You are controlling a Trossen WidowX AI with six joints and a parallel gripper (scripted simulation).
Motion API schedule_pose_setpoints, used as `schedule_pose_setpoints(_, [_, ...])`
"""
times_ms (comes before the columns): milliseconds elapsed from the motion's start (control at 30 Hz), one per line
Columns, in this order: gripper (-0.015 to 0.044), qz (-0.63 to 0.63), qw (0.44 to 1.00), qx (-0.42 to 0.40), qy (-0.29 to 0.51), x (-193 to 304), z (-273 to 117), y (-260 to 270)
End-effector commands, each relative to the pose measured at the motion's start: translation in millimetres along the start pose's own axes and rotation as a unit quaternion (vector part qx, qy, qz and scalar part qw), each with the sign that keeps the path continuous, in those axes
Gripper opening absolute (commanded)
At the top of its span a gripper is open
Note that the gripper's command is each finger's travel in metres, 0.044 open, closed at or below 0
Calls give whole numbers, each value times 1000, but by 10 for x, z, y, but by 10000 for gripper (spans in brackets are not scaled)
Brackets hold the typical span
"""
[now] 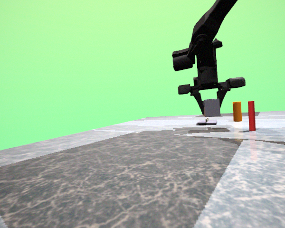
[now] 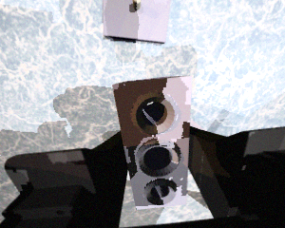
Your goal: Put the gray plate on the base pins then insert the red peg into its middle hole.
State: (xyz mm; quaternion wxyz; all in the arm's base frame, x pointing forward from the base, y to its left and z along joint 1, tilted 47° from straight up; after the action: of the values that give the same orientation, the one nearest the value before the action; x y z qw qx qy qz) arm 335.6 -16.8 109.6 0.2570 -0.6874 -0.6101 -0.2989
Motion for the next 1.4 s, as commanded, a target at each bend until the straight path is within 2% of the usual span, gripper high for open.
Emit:
schedule_pose_setpoints(0, [0,-4,1000,-2,-4,9,-134,2])
schedule_pose_setpoints(833, [0,-3,1000,-10,3,-14,-893,-111])
schedule_pose_setpoints(1367, [0,17,1000,-10,3,-317,-763,15])
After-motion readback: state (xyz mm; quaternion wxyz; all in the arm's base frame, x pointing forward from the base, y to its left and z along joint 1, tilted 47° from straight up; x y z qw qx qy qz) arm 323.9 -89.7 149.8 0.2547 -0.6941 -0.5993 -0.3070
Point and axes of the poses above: the point midway between the two fingers, 35 mm back from their tips, its own z axis out along the fingers, its own y axis across the jaws, x = y × z, the point moved 10 cm from there along -z, back along the fingers, and after that the axes turned 11 degrees about z, right-handed, at the moved point
